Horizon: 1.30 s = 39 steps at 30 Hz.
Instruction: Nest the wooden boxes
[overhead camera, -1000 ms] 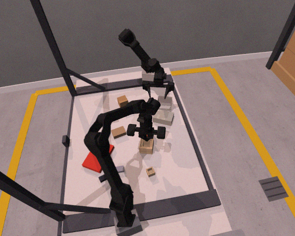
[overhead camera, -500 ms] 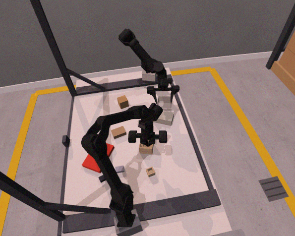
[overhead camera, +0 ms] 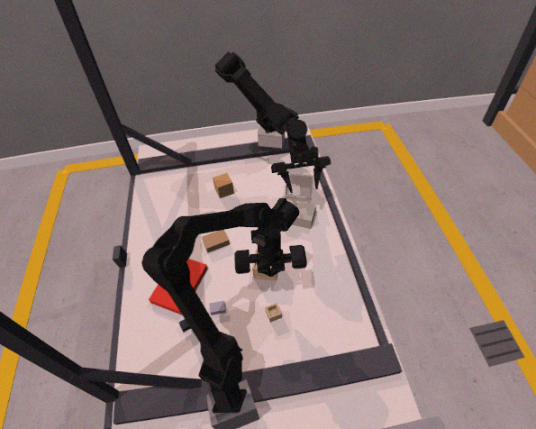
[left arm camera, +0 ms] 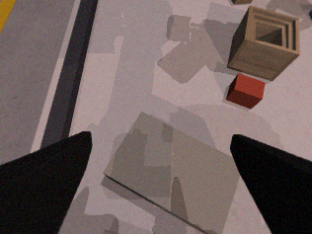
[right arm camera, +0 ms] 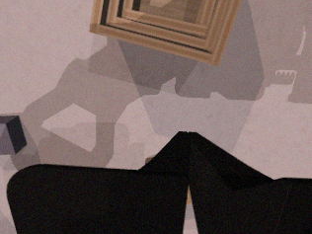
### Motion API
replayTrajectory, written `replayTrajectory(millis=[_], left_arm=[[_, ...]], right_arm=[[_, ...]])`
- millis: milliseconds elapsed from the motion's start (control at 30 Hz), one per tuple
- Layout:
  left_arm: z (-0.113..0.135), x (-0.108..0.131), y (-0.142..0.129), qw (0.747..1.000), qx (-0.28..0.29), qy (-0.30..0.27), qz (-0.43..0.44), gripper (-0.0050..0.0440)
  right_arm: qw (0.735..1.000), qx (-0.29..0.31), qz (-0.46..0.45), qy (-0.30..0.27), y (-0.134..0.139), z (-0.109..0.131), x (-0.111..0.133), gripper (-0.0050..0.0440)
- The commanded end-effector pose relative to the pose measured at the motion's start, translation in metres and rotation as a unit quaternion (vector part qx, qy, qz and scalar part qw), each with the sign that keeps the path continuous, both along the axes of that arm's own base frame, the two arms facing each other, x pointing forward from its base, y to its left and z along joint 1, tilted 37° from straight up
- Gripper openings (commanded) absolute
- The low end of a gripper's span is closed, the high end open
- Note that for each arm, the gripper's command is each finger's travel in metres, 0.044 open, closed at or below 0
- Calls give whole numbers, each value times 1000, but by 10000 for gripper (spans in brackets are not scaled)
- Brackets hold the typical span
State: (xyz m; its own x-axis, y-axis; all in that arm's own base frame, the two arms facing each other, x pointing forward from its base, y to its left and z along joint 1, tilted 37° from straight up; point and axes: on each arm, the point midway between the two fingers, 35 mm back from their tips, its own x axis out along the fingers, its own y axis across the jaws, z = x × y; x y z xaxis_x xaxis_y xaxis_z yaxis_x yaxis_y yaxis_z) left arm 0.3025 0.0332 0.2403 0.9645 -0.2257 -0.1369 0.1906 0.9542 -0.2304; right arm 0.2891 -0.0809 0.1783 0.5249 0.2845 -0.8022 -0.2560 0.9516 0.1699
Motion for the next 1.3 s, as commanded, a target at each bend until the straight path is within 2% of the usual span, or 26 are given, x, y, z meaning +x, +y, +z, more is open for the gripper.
replayTrajectory(millis=[0, 200, 267, 300, 333, 767, 833, 867, 1100, 1267], left_arm=[[6, 0, 4, 999, 10, 32, 9, 400], [-2, -7, 5, 995, 10, 96, 13, 400], [-2, -7, 5, 995, 10, 96, 13, 400], [-12, -12, 3, 992, 0, 129, 11, 400], [-5, -13, 5, 991, 11, 129, 13, 400], [-18, -53, -5, 962, 8, 272, 3, 400], [-18, -53, -5, 962, 8, 272, 3, 400], [-22, -61, -8, 955, 2, 296, -1, 400], [-21, -95, -18, 928, 3, 371, -16, 400], [-19, -108, -22, 918, 2, 397, -24, 400]], right_arm=[[1000, -13, 11, -17, -1, -1, -6, -50], [999, -26, 30, -23, -1, -12, -14, -50], [999, -26, 30, -23, -1, -12, -14, -50], [999, -28, 33, -24, -1, -14, -15, -50], [998, -33, 40, -27, -1, -18, -18, -50], [994, -59, 80, -41, 0, -42, -34, -50], [994, -59, 80, -41, 0, -42, -34, -50], [994, -61, 83, -42, 1, -44, -35, -50], [990, -76, 106, -50, 2, -58, -45, -50], [989, -81, 114, -53, 3, -63, -49, -50]])
